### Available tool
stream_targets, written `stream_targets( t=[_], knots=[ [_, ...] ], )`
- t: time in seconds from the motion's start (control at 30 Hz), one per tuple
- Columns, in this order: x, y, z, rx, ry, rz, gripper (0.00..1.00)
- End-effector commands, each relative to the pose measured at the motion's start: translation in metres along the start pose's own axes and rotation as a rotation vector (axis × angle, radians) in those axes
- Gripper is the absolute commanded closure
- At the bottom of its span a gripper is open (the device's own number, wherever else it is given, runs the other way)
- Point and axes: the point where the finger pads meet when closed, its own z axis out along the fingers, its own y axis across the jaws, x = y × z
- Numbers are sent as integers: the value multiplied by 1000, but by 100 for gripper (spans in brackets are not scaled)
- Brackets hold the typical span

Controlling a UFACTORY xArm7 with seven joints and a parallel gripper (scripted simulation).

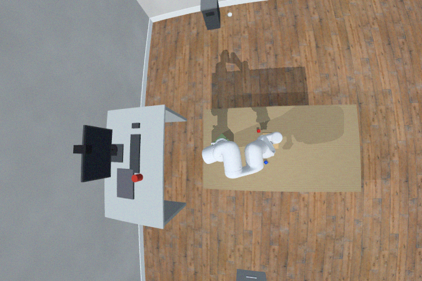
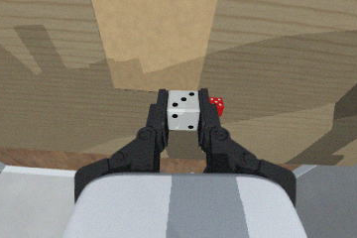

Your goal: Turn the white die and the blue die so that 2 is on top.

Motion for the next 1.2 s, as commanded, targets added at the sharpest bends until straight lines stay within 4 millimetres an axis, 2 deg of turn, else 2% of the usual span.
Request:
stream_targets(
  t=[0.0, 0.63, 0.93, 1.0, 1.17],
  knots=[
    [-2, -2, 0, -2, 3, -10, 79],
    [-2, -2, 5, -2, 3, -10, 79],
    [-2, -2, 31, -2, 3, -10, 79],
    [-2, -2, 31, -2, 3, -10, 79],
    [-2, -2, 54, -2, 3, -10, 79]
  ],
)
